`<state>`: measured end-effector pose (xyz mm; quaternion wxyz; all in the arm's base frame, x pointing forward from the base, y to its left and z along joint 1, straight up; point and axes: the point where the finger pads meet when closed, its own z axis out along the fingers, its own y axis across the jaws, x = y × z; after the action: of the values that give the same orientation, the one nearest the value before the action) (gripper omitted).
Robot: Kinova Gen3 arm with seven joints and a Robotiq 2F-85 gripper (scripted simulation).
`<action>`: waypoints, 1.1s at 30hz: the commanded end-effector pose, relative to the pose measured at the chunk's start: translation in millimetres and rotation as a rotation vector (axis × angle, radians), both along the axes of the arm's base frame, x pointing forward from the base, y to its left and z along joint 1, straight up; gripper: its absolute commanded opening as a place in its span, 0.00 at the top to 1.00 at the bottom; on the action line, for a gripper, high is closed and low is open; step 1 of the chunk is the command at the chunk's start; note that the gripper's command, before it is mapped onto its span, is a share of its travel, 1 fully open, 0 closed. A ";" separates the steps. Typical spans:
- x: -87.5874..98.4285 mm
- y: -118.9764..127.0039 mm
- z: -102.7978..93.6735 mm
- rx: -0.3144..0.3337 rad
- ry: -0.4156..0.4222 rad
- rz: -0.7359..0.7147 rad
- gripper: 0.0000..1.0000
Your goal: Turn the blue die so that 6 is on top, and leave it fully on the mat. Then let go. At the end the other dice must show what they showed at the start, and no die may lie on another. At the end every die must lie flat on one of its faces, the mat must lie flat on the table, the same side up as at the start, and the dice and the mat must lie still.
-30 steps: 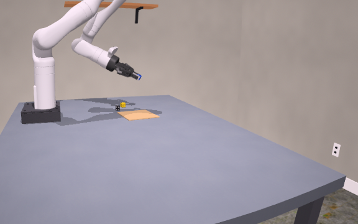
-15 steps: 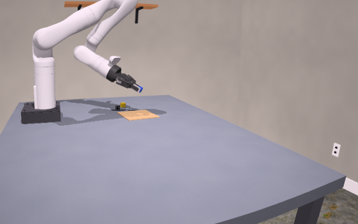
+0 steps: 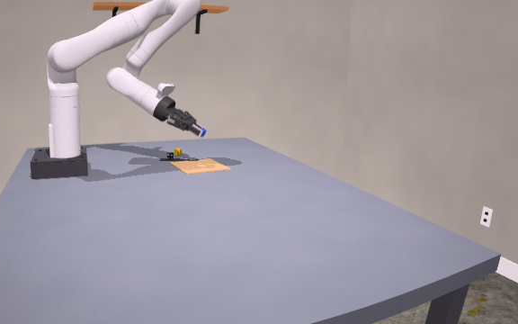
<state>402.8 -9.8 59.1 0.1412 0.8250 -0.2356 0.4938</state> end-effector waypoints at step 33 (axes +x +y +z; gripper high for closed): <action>-0.1 -0.8 -74.0 0.000 0.000 0.000 0.85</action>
<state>404.2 -10.0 -11.7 0.1395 0.8241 -0.2367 0.4954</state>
